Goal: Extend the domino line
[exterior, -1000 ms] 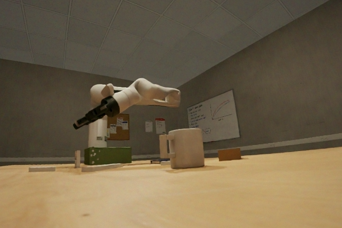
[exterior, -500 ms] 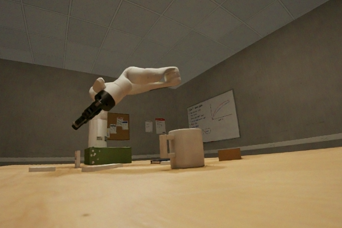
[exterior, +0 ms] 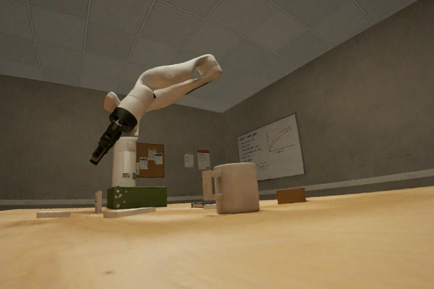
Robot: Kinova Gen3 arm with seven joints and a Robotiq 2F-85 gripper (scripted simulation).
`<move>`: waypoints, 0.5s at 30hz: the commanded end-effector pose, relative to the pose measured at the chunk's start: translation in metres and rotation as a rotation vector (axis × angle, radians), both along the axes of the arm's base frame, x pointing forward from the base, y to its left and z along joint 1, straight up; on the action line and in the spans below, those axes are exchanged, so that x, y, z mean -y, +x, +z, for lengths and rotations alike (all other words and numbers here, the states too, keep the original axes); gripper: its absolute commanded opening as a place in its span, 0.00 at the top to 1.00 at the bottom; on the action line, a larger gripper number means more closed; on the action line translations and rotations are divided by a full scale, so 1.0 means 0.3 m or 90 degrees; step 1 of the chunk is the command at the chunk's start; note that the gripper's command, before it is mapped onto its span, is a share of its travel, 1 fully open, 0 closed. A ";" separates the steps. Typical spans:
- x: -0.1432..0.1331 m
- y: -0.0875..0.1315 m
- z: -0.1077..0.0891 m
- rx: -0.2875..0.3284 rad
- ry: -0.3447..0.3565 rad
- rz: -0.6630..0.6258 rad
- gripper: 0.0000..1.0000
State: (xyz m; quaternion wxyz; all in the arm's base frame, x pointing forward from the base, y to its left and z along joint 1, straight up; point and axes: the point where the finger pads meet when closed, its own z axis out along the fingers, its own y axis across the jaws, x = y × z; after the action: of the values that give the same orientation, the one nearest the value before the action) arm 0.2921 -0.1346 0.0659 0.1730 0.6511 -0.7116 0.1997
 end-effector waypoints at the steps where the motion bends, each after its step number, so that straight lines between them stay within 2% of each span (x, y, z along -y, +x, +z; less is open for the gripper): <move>1: 0.003 0.000 -0.002 0.005 0.070 -0.005 0.51; 5: 0.008 -0.001 -0.004 0.006 0.117 -0.013 0.51; 7: 0.008 -0.001 -0.004 0.006 0.117 -0.013 0.51; 15: 0.017 -0.001 -0.004 0.010 0.199 -0.026 0.51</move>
State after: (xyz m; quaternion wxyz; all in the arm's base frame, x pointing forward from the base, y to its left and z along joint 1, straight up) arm 0.2919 -0.1389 0.0654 0.0891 0.6546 -0.7424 0.1113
